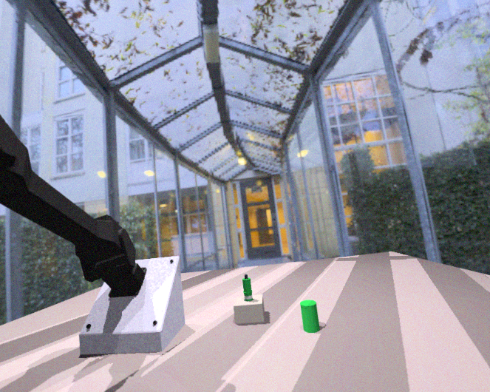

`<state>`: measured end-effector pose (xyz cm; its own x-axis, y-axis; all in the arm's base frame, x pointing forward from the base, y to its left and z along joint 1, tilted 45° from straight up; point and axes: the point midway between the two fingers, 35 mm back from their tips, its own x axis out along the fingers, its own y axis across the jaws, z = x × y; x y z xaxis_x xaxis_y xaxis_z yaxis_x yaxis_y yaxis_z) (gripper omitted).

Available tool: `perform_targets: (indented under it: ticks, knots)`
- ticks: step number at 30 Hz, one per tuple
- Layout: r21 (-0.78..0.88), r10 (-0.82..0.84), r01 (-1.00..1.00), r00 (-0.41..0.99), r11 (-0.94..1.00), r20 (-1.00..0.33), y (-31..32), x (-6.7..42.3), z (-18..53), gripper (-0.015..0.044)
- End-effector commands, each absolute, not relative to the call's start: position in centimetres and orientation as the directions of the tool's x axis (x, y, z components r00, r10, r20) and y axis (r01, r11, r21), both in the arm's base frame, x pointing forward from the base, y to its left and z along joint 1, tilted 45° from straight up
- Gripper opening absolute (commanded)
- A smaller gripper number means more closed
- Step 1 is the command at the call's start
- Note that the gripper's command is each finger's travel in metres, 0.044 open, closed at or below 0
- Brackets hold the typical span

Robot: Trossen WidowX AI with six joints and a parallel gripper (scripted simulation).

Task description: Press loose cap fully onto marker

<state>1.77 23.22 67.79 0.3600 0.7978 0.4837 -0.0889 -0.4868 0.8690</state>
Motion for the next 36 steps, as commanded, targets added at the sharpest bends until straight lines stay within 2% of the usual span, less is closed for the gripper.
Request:
perform_targets:
  ticks: [1,9,18,26,36]
  knots:
    - [0.924,0.812,-0.174,0.441,-0.341,0.383,28.0,3.7,64.5,0.0248]
    - [0.962,0.801,-0.263,0.56,-0.071,0.212,33.1,8.5,58.6,0.0248]
    - [0.938,0.689,-0.199,0.723,0.282,-0.054,37.0,16.8,49.3,0.0248]
    - [0.841,0.5,-0.043,0.82,0.54,-0.278,36.5,24.9,40.7,0.0248]
    - [0.65,0.209,0.212,0.836,0.73,-0.508,31.8,33.4,30.6,0.0248]
